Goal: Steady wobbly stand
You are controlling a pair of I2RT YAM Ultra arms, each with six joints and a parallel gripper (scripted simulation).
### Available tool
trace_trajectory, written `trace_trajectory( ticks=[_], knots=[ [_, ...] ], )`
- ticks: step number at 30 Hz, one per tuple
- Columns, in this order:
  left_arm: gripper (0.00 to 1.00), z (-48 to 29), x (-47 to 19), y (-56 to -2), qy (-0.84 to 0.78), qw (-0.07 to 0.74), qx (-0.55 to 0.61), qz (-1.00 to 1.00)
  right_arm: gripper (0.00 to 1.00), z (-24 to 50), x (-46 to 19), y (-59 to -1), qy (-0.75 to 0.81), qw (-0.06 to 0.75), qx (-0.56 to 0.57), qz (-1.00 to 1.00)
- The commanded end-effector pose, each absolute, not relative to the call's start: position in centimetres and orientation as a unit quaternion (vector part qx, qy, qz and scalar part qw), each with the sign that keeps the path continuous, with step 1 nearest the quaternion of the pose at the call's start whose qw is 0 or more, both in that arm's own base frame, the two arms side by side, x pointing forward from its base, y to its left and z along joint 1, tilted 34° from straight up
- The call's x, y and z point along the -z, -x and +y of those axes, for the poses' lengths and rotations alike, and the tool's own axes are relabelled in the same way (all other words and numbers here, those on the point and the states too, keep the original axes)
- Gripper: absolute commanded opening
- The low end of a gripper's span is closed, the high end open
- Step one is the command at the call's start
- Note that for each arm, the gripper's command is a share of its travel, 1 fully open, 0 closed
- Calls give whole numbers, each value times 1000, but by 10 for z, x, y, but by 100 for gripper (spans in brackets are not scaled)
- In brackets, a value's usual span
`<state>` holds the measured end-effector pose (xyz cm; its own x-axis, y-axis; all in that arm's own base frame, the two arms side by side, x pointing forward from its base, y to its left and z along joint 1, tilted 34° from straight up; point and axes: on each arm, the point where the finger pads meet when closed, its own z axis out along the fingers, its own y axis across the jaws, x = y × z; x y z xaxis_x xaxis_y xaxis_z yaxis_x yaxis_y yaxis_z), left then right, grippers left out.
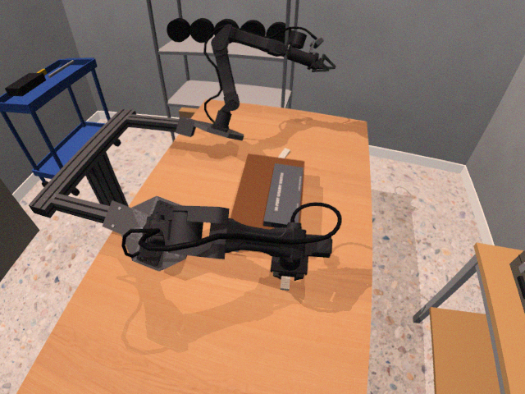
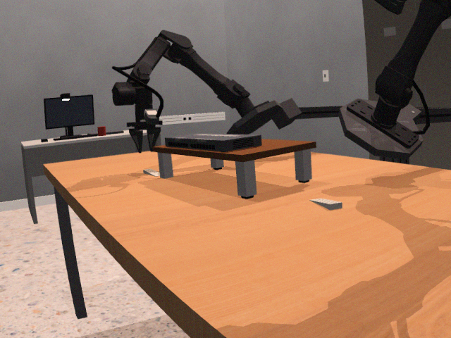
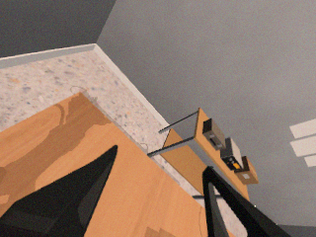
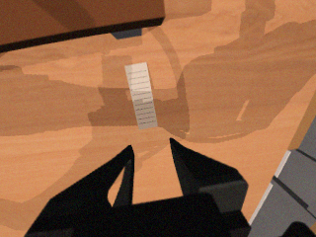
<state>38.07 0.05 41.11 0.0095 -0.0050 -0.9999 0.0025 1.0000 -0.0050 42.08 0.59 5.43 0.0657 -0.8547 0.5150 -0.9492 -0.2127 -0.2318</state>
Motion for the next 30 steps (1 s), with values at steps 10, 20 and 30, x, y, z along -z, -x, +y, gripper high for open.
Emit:
trace_trajectory(
  ticks=[10, 20, 30],
  knots=[
    [0, -5, -440, -373, -12, 736, 7, 677, 42, 17, -92, -439, -640, -43, -306, -703],
    [0, -5, -440, -373, -12, 736, 7, 677, 42, 15, -157, -451, -492, -210, -298, -790],
    [0, -33, -359, -400, 1, 642, 32, 766, 42, 18, -218, -454, -354, -357, -255, -826]
  ],
)
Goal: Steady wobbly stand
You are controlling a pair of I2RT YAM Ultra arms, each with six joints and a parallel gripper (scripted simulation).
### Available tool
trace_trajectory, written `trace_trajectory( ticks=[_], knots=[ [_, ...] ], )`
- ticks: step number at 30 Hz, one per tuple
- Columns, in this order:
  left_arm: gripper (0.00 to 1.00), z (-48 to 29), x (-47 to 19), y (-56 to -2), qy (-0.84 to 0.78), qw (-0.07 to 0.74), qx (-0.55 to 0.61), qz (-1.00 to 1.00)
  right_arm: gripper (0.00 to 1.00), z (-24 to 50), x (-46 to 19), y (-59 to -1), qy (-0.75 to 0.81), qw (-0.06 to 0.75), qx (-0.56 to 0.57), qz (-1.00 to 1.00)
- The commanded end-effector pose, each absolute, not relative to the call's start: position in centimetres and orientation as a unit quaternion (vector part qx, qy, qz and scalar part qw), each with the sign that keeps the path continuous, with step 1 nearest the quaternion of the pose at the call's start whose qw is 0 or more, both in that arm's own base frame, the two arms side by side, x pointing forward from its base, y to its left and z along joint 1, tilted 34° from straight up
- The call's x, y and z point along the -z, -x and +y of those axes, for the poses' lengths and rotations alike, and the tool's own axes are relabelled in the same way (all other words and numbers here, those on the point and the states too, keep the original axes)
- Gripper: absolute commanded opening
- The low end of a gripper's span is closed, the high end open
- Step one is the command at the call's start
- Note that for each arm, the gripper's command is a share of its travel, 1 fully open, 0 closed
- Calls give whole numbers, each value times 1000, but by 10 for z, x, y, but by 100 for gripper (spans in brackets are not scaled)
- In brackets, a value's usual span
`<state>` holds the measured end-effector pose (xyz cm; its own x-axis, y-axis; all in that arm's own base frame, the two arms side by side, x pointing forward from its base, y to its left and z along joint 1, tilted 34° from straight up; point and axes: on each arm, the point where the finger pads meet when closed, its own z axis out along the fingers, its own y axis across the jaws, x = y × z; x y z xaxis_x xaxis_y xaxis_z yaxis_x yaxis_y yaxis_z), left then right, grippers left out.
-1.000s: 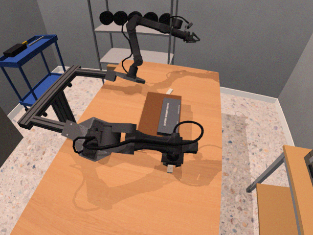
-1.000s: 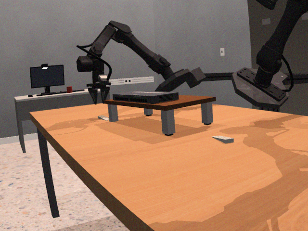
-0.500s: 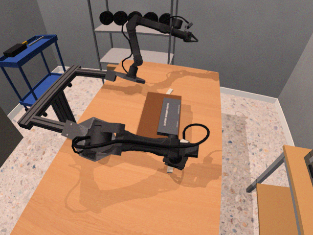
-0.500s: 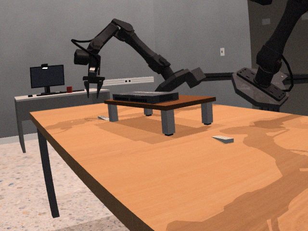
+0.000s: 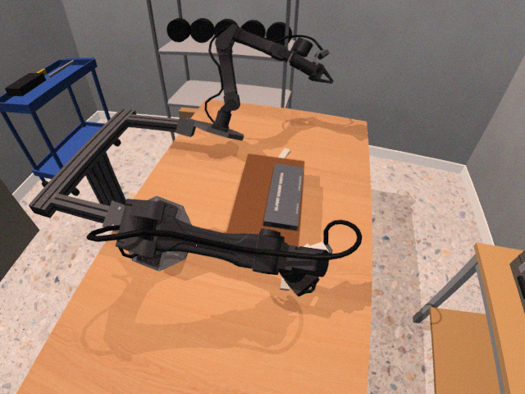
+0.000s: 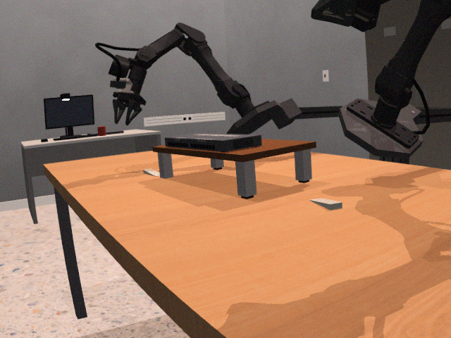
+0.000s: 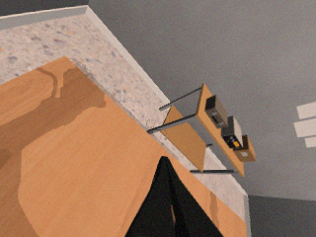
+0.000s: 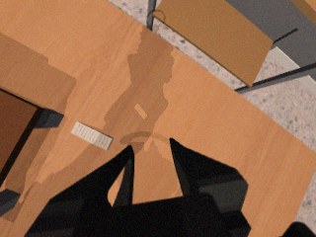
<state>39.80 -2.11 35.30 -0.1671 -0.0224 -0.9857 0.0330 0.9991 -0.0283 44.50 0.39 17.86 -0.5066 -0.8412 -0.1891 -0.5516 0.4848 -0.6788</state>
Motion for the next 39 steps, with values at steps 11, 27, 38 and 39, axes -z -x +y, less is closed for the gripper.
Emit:
trace_trajectory(
  ticks=[11, 27, 38, 39],
  knots=[
    [0, -104, -219, -392, -42, 474, 47, 878, 42, 15, -294, -437, 197, 502, 166, 826],
    [0, -168, -77, -311, -140, 263, -23, 954, 42, 10, -394, -384, 10, 676, -10, 736],
    [0, -164, -3, -224, -239, 124, -145, 952, 42, 10, -448, -369, 5, 749, -18, 663],
    [0, -161, 3, -214, -252, 110, -163, 947, 42, 11, -444, -373, 5, 745, -18, 667]
  ],
)
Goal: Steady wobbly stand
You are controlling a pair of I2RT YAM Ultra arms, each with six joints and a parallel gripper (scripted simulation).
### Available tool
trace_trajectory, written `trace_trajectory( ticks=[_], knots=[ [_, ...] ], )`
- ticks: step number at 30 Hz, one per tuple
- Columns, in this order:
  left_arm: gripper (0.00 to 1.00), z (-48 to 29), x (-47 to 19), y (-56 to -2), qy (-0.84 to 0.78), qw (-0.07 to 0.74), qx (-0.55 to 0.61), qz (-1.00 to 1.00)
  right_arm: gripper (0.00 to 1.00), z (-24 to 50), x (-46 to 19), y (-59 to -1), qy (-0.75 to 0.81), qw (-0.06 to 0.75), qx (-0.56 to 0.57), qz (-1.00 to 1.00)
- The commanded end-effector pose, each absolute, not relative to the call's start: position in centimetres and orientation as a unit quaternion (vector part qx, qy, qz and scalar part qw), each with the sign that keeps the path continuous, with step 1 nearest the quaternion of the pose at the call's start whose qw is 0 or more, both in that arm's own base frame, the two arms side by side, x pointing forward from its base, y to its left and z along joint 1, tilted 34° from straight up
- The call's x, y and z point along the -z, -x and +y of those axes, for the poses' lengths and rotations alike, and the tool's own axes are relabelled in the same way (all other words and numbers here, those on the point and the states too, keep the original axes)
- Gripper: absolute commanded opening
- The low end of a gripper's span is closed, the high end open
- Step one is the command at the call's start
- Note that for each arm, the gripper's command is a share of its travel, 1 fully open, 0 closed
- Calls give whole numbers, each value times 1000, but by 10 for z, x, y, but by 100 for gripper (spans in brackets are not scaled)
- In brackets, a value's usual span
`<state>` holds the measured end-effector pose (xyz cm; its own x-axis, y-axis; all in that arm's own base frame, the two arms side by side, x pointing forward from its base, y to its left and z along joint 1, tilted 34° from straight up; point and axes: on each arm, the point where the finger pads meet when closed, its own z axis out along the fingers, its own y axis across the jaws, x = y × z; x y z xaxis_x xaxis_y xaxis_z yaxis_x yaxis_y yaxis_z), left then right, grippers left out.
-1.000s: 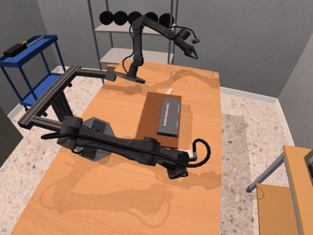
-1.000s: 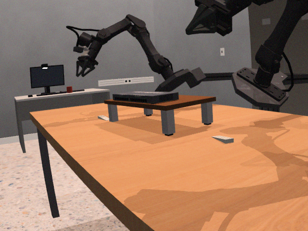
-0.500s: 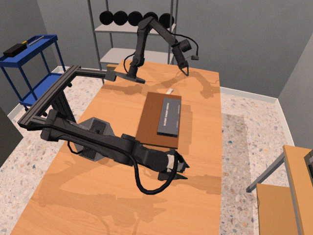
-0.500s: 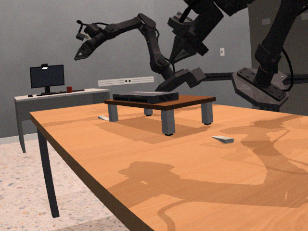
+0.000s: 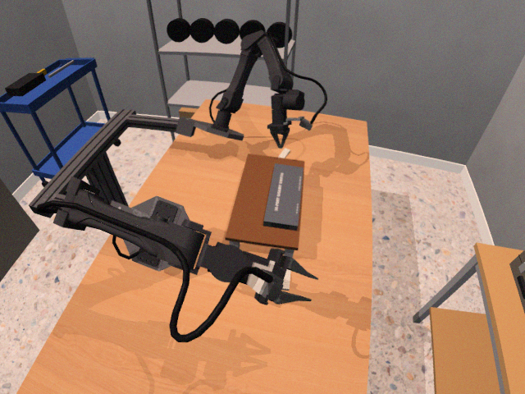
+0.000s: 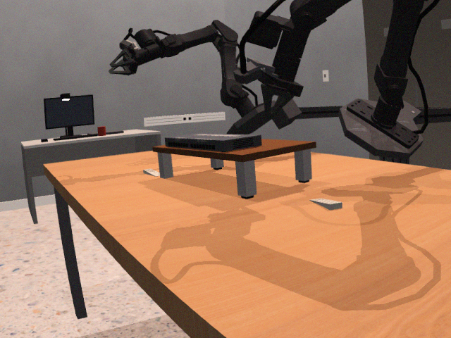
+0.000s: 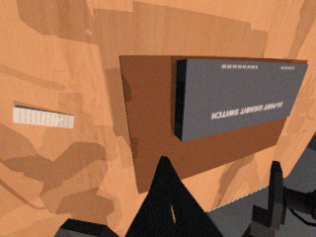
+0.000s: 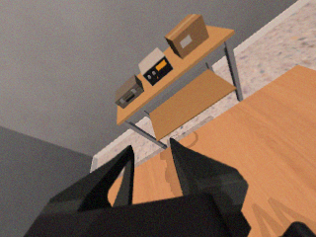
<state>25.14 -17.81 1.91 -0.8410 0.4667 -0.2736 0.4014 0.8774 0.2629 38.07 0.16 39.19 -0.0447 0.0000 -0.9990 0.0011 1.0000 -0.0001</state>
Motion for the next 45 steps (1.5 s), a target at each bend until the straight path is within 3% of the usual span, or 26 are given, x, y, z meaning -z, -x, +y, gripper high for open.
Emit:
trace_trajectory(
  ticks=[1, 8, 15, 16, 21, 45],
  knots=[
    [0, -157, 8, -204, -266, 97, -183, 942, 42, 11, -440, -376, 5, 741, -18, 671],
    [0, -130, 27, -156, -346, 48, -307, 885, 42, 7, -442, -377, 5, 742, -11, 670],
    [0, -167, 24, -163, -357, 80, -267, 891, 42, 7, -442, -377, 5, 742, -11, 670],
    [0, -142, 36, -145, -373, 30, -290, 881, 42, 7, -442, -377, 5, 742, -11, 670],
    [0, -152, 28, -153, -374, 60, -279, 883, 42, 7, -442, -377, 5, 742, -11, 670],
    [0, -138, 42, -157, -376, 52, -293, 878, 42, 7, -442, -377, 5, 742, -11, 670]
  ],
)
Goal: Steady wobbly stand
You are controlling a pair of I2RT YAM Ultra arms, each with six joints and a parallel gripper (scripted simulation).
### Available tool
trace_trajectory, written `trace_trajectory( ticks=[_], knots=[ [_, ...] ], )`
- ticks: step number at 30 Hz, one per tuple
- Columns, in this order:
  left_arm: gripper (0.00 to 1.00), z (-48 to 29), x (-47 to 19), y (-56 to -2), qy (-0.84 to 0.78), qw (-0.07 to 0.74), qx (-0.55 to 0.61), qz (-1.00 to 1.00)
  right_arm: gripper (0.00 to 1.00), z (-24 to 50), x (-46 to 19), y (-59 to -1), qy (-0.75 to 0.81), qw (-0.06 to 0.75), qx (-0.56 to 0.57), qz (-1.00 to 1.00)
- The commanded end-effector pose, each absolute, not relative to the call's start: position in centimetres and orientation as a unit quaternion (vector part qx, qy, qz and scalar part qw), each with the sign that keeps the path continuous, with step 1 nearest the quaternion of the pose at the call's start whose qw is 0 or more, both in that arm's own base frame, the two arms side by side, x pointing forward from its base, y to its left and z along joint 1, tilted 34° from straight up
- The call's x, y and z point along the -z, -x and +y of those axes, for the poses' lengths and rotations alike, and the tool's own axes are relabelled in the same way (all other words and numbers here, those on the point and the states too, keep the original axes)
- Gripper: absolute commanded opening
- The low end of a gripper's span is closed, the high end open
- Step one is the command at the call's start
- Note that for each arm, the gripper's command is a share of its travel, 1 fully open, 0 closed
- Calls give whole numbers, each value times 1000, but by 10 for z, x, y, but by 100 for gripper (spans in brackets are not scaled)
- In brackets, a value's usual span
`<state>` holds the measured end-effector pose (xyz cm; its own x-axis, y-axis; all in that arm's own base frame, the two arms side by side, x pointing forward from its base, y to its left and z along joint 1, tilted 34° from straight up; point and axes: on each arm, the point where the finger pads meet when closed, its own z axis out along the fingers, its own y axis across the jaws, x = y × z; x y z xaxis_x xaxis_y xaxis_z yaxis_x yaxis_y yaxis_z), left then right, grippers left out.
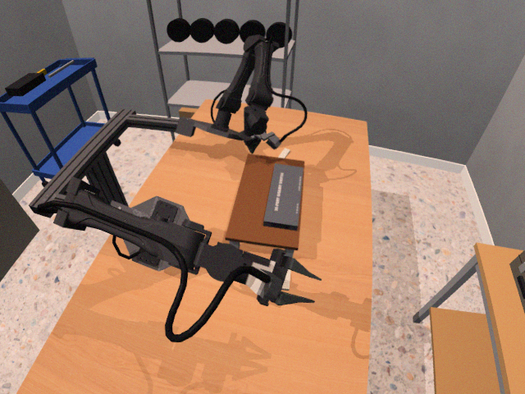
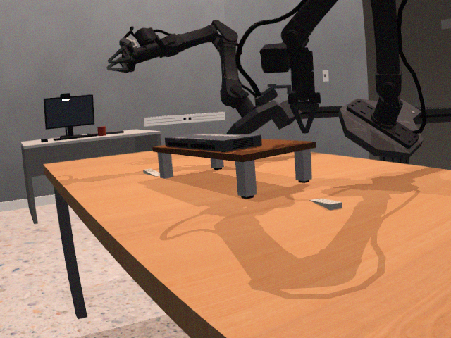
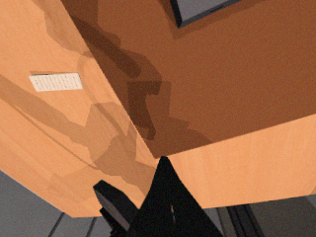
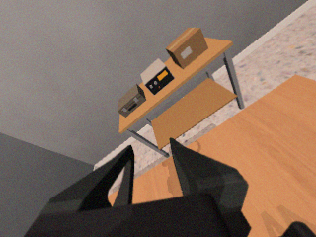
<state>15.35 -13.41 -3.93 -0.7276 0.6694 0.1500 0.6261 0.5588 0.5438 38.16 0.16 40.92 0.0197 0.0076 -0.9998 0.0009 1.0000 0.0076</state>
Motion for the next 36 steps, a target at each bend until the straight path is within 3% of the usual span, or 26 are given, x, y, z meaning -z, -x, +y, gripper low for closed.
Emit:
trace_trajectory(
  ticks=[1, 24, 36],
  knots=[
    [0, -121, 47, -152, -375, 33, -309, 874, 42, 7, -442, -377, 5, 742, -11, 670],
    [0, -134, 51, -164, -375, 64, -285, 880, 42, 7, -442, -377, 5, 742, -11, 670],
    [0, -111, 66, -158, -373, 26, -305, 876, 42, 7, -442, -377, 5, 742, -11, 670]
  ],
)
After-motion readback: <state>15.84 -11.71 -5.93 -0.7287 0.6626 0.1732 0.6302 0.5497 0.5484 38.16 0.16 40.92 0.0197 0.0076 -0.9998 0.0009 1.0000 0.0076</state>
